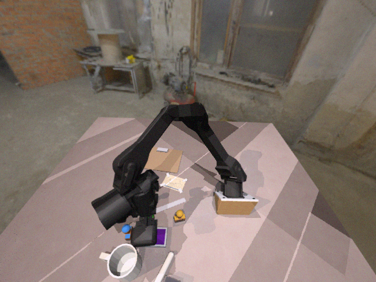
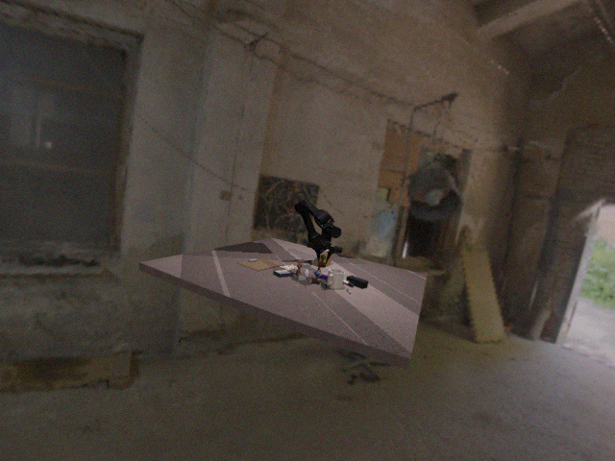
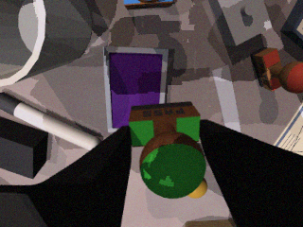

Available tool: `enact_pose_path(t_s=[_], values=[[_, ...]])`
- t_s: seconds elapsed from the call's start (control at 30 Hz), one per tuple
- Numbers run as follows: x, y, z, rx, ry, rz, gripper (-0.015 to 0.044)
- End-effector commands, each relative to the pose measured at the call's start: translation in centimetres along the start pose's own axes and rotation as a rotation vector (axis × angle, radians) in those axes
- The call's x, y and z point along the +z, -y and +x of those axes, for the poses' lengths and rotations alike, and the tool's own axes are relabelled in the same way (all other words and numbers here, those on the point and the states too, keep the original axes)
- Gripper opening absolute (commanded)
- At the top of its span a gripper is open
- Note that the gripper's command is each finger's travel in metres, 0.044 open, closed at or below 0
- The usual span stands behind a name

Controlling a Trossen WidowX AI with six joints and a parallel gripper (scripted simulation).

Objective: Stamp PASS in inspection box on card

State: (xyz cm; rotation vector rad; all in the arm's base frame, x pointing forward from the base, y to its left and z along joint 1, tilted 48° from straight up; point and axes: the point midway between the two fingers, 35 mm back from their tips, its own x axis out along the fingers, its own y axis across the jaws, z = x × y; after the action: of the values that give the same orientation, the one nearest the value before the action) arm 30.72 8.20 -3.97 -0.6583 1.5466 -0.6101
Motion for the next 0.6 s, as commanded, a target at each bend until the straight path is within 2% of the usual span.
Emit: enact_pose_path(t_s=[0.0, 0.57], values=[[-0.1, 1.7, -0.3, -0.001, 0.002, -0.09, 0.0], [-1.5, 9.3, -0.8, 0.004, 0.003, -0.553, 0.0]])
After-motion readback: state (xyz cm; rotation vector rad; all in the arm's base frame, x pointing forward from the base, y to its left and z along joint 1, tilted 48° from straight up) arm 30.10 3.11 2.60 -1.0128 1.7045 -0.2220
